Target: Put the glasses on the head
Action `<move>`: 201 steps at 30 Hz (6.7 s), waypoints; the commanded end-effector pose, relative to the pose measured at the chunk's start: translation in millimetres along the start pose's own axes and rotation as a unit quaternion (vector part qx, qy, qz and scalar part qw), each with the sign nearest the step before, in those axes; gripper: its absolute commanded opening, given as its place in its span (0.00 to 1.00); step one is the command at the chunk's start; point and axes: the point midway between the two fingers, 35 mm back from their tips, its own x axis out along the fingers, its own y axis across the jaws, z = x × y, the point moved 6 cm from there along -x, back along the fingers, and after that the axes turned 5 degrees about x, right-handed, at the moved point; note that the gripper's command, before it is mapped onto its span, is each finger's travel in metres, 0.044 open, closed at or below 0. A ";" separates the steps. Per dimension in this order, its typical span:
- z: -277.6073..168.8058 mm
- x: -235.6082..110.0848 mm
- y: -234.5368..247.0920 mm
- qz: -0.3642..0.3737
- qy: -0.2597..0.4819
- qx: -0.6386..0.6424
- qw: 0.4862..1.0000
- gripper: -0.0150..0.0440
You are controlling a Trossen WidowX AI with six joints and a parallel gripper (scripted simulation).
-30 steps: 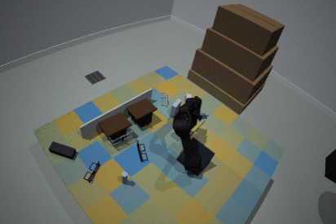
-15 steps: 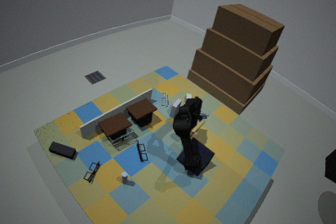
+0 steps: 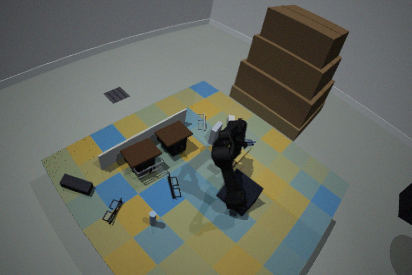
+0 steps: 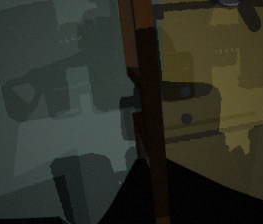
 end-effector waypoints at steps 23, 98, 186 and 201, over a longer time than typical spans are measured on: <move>15.4 -61.3 8.5 -0.001 -0.001 0.047 0.999 0.25; 90.7 -31.2 111.5 0.004 0.000 0.501 0.866 0.25; 87.7 39.1 114.2 0.006 0.001 0.500 0.866 0.25; 88.6 37.2 113.5 0.004 -0.002 0.497 0.868 0.44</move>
